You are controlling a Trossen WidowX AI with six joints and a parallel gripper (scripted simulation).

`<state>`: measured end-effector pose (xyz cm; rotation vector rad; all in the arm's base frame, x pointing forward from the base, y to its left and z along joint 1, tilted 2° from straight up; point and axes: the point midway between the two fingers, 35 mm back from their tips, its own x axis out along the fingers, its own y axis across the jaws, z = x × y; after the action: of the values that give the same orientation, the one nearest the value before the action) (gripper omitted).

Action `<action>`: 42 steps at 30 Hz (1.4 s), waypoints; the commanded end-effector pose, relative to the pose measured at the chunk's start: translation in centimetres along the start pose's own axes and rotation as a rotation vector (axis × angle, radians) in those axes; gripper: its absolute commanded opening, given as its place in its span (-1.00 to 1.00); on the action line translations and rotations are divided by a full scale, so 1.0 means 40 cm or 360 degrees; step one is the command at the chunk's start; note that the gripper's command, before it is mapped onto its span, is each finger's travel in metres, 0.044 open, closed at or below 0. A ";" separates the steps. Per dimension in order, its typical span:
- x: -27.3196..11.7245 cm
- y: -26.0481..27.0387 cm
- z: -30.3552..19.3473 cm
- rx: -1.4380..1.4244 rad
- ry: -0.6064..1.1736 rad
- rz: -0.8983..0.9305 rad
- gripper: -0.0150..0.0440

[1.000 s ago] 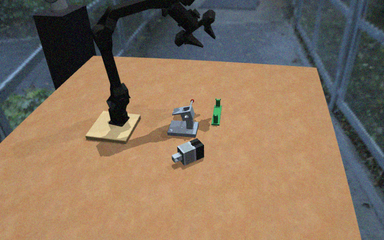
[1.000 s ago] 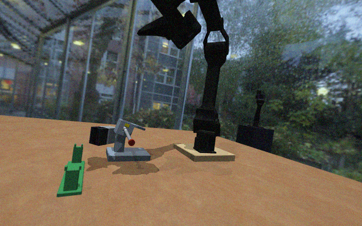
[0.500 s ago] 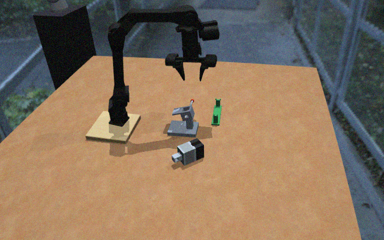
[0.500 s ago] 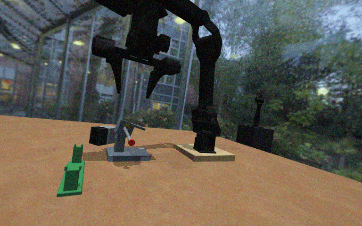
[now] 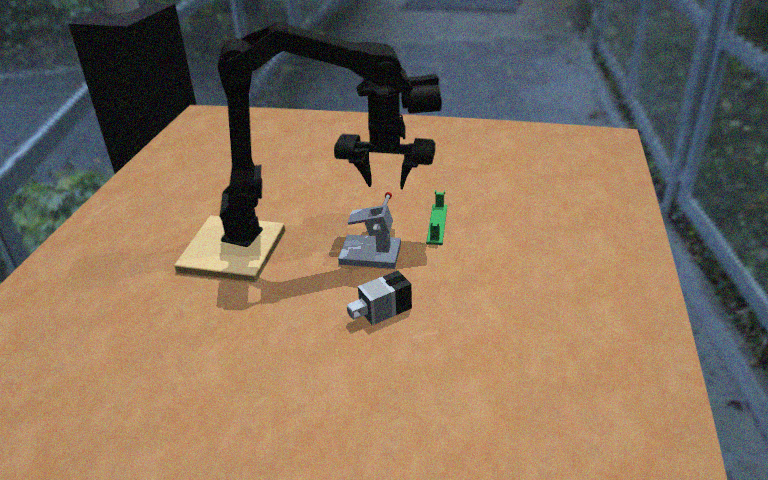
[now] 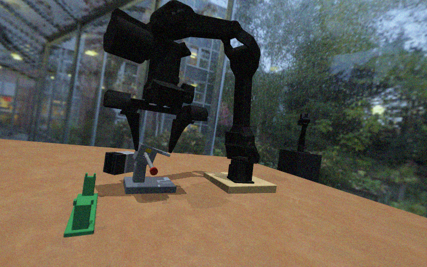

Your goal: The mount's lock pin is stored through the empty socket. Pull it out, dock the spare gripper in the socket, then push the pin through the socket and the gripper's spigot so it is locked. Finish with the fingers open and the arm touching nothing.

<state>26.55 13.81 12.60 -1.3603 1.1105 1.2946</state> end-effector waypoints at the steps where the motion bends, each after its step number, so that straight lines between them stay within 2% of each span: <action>1: 0.010 -0.004 0.001 -0.0006 -0.0009 -0.0015 0.53; 39: 0.150 0.002 -0.003 -0.0006 -0.0009 -0.0015 0.53; 42: 0.150 0.002 -0.003 -0.0006 -0.0009 -0.0015 0.26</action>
<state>26.74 13.60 6.68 -1.3612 1.1009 1.2888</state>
